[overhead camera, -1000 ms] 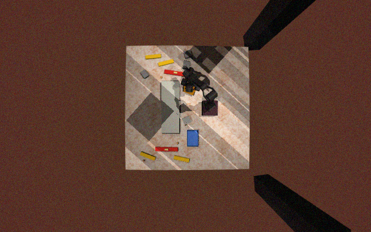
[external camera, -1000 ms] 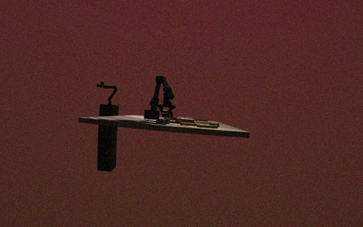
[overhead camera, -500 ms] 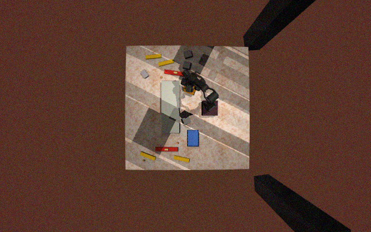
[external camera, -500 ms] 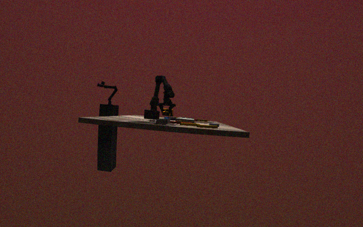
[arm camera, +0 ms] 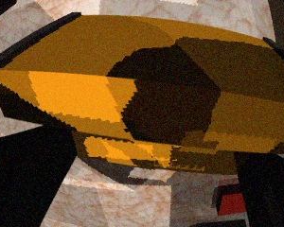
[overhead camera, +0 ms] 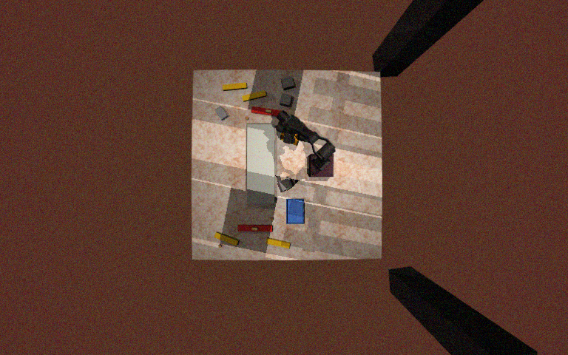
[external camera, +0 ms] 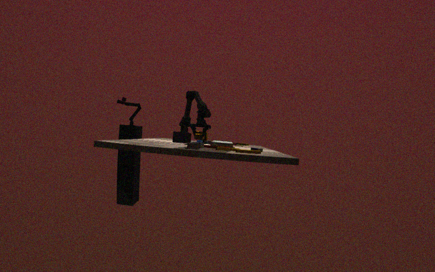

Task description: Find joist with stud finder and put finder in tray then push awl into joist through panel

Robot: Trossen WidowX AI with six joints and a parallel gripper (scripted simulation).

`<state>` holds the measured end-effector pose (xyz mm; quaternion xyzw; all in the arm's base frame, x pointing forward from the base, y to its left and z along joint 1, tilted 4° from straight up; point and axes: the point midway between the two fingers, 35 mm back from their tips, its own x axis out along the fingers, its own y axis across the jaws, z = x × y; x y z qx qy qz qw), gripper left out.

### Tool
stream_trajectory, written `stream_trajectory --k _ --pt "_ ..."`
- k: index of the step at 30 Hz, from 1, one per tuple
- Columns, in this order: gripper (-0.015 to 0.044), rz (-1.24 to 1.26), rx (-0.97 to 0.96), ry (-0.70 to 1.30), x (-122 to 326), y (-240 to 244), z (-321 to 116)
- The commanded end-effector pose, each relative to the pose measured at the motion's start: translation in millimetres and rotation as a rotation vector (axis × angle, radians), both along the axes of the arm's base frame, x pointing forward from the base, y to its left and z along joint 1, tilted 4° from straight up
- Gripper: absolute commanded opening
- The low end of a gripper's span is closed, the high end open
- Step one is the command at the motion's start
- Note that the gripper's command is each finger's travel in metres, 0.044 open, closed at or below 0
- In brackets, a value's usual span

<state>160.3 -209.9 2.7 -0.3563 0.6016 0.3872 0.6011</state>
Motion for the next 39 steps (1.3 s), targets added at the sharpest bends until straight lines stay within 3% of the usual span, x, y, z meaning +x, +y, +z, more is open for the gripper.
stream_trajectory --k 1,39 --pt "0.0000 -0.006 -0.026 0.007 0.3 -0.2 1.4" --pt "0.0000 0.001 -0.268 0.135 3.8 7.1 -1.5"
